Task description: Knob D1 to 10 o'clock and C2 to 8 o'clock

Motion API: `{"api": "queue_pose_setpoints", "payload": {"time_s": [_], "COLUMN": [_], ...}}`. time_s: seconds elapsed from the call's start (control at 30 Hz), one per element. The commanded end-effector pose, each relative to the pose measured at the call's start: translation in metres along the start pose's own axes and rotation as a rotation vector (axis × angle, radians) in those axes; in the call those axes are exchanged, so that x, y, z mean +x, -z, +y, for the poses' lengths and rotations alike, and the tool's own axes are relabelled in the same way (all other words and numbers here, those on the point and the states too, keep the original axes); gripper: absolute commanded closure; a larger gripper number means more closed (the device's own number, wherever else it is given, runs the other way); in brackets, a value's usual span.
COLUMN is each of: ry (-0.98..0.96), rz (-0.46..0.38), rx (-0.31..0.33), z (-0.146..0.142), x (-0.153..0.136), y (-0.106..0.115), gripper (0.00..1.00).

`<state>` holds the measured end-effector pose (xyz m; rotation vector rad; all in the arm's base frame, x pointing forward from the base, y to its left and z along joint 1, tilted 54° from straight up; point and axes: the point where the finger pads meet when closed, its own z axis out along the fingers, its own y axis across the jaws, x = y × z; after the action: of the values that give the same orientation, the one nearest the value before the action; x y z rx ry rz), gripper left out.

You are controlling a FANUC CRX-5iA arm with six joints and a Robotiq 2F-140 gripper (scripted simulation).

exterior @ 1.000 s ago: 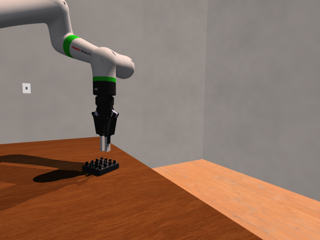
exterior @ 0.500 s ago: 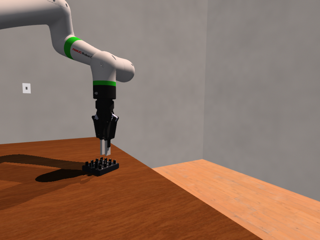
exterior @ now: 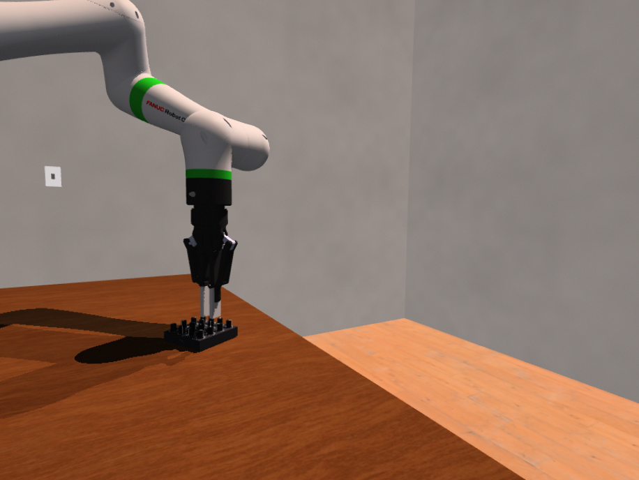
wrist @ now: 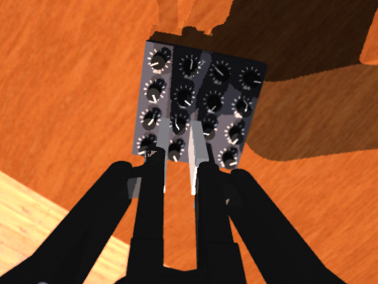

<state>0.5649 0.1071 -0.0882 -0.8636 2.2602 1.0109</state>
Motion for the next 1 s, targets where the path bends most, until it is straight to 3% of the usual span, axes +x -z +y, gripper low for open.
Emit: {"api": "queue_pose_setpoints", "payload": {"time_s": [0.0, 0.97], "ry": [0.000, 0.000], "rz": [0.000, 0.000], "rx": [0.000, 0.000], "z": [-0.0002, -0.0002], "x": [0.0000, -0.0001], "y": [-0.0018, -0.0054], "gripper": [0.88, 0.88]}}
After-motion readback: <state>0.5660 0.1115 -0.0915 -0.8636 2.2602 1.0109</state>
